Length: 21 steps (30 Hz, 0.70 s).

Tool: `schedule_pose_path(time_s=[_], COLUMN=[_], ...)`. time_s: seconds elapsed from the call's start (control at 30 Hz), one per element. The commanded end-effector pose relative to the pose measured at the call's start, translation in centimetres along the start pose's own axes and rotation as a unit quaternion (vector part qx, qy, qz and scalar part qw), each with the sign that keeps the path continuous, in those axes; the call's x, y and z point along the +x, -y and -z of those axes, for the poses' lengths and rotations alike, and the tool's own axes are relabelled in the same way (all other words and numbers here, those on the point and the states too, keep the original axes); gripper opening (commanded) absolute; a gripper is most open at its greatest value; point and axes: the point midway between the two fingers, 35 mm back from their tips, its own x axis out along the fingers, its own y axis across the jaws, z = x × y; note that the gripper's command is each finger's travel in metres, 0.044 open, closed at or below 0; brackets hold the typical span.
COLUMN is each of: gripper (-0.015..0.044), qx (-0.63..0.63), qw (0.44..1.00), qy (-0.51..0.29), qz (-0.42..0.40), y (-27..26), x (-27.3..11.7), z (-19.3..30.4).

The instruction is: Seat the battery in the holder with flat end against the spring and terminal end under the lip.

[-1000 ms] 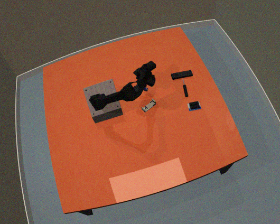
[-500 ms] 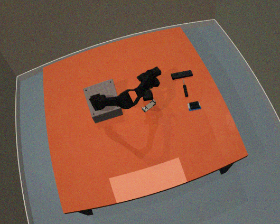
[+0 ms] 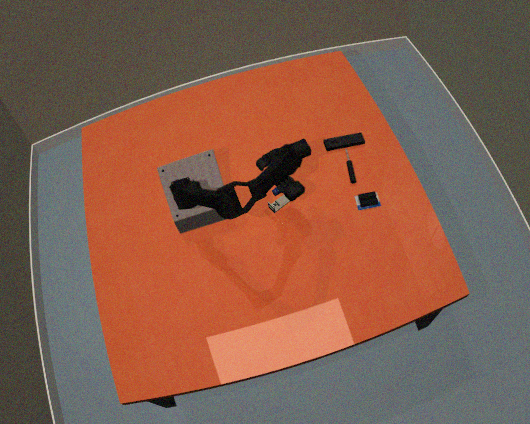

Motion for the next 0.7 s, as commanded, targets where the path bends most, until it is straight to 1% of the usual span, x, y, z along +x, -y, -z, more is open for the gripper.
schedule_pose_path(time_s=[0.0, 0.1, 0.67], gripper=[0.0080, 0.0080, 0.0080], qx=[-0.016, -0.016, -0.014], qw=[1.000, 1.000, 0.994], qy=[-0.001, 0.007, 0.107], qz=[0.001, -0.002, -0.016], y=[0.1, 0.0, 0.0], x=[-0.1, 0.3, 3.6], z=[0.2, 0.1, -0.5])
